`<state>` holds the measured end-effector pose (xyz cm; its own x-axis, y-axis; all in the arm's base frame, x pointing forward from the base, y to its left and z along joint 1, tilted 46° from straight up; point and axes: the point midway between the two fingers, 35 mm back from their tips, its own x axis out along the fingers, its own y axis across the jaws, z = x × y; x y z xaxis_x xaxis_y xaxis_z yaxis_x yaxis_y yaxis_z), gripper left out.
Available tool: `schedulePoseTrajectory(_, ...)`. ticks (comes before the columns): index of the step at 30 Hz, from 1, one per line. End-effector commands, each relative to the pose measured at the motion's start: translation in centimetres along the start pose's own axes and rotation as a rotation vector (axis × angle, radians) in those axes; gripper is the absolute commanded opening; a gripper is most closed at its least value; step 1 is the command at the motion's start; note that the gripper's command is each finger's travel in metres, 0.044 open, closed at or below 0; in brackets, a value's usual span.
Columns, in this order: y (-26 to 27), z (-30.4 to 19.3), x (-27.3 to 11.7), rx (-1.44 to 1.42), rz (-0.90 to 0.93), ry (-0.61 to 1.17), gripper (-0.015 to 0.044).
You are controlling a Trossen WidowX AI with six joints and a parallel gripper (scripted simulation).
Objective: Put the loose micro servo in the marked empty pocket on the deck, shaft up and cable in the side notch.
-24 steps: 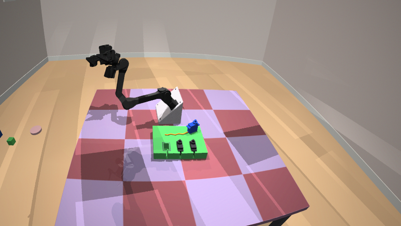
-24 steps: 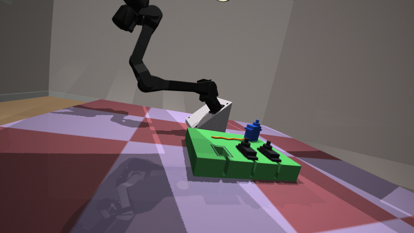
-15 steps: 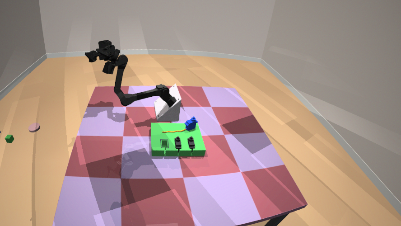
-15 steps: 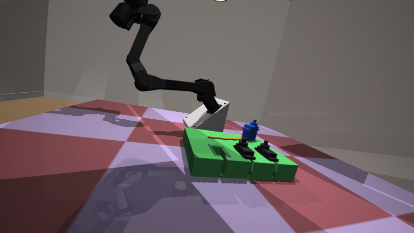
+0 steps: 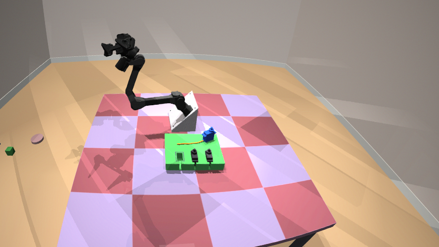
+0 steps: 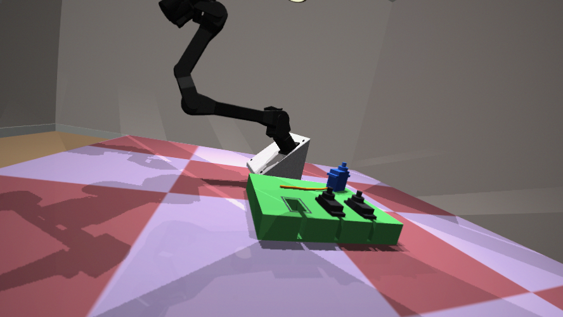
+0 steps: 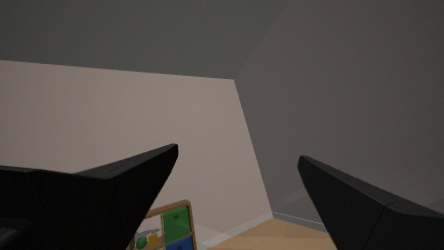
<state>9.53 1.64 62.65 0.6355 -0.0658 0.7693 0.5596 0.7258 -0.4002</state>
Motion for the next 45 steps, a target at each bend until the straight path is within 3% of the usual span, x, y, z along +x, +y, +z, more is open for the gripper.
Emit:
schedulePoseTrajectory(1,1.7,1.4,-0.3,-0.009,0.022,-0.033,0.0440)
schedulePoseTrajectory(13,5.7,3.8,-0.7,-0.040,0.070,-0.101,0.0440)
schedulePoseTrajectory(33,18.7,6.3,-2.3,0.065,0.337,-0.144,0.0440)
schedulePoseTrajectory(45,22.0,6.1,-3.0,0.079,0.417,-0.134,0.0440)
